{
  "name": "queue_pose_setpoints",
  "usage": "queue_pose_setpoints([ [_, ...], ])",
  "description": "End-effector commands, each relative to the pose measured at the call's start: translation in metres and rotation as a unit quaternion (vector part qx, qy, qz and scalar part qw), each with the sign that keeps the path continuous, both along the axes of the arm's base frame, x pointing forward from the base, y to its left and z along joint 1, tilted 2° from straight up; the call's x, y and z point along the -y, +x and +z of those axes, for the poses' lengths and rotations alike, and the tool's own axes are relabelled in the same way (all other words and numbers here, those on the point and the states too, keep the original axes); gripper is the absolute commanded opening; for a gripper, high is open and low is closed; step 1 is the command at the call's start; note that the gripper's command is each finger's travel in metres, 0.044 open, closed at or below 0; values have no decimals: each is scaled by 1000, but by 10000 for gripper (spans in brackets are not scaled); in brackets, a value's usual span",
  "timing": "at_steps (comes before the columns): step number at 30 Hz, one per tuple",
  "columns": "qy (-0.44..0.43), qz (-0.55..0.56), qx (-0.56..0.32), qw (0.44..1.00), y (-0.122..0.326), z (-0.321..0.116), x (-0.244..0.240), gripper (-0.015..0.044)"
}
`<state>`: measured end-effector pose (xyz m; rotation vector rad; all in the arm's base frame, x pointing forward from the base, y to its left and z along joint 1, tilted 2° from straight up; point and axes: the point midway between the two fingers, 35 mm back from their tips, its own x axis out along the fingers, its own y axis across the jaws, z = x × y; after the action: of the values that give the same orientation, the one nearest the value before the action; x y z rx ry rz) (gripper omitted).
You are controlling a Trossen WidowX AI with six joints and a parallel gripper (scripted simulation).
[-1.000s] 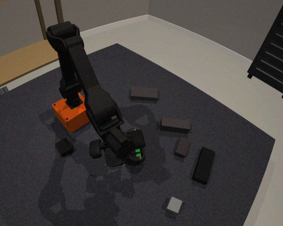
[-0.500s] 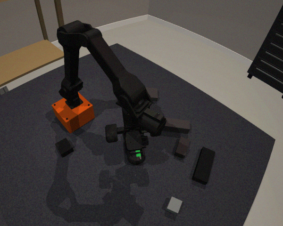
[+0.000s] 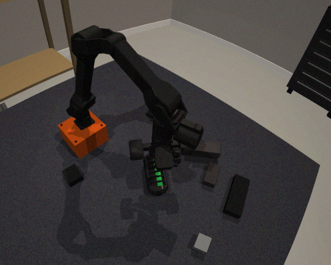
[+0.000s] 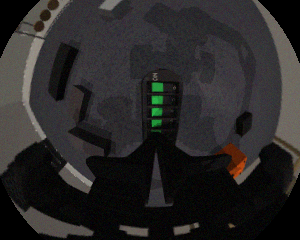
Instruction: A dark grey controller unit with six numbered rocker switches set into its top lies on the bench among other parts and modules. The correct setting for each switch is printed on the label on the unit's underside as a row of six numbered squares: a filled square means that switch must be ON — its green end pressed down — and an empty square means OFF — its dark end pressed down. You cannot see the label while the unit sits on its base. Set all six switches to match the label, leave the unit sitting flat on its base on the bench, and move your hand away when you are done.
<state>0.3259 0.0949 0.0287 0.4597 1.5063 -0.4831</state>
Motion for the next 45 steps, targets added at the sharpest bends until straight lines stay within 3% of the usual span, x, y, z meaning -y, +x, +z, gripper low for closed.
queue_pose_setpoints([
  [1, -3, -3, -1, 1000, 0, -7, 1, 0],
  [35, -3, -2, -1, 1000, -1, -40, 2, 0],
  [40, -3, -2, -1, 1000, 0, 2, 0, 0],
  [45, -3, -2, -1, 1000, -1, 5, 0, 0],
])
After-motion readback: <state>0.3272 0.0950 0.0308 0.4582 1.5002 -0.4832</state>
